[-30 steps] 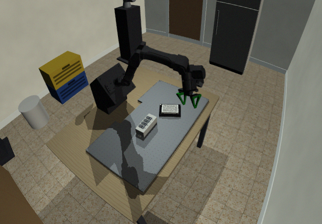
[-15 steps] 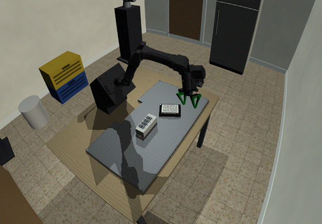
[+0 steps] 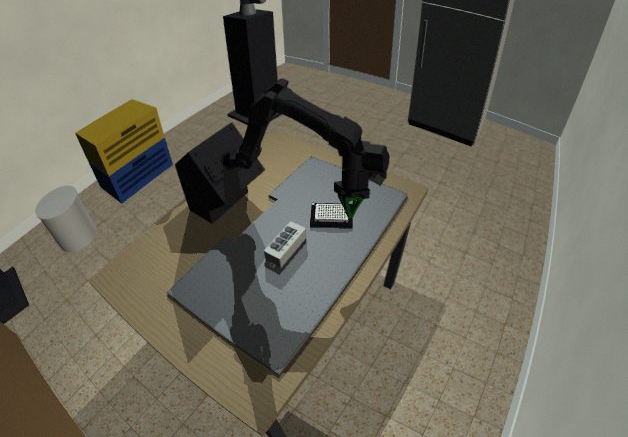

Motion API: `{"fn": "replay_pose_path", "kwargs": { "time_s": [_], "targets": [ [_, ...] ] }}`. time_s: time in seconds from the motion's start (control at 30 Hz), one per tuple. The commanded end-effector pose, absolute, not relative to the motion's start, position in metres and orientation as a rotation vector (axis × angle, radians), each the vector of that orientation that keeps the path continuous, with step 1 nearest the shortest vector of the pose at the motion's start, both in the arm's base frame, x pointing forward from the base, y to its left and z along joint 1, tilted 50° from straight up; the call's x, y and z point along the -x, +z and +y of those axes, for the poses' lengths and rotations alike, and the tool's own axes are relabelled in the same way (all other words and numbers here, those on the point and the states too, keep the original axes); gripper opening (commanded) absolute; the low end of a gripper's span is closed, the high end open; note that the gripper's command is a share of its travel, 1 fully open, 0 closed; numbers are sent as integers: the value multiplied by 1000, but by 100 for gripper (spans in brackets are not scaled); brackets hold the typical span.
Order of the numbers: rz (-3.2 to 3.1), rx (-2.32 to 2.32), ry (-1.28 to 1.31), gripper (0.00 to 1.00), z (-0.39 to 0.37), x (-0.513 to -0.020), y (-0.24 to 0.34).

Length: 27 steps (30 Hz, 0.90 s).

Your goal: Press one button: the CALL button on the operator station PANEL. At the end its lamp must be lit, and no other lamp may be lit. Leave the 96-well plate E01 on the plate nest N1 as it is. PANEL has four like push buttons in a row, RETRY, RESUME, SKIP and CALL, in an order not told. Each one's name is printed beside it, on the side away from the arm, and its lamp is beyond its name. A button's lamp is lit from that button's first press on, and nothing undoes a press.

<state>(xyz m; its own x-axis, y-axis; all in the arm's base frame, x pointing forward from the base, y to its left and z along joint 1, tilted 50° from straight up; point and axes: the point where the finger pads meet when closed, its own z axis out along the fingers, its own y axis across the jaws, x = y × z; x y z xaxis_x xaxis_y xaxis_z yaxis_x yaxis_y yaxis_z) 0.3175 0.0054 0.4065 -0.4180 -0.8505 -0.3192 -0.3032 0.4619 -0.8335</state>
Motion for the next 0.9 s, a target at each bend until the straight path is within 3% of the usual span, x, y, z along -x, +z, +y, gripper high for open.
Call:
{"fn": "replay_pose_path", "kwargs": {
  "time_s": [0.0, 0.87],
  "targets": [
    [1909, 869, -804, 0, 5, -311, 408],
    [2114, 584, -451, 0, -22, -303, 301]
  ]
}}
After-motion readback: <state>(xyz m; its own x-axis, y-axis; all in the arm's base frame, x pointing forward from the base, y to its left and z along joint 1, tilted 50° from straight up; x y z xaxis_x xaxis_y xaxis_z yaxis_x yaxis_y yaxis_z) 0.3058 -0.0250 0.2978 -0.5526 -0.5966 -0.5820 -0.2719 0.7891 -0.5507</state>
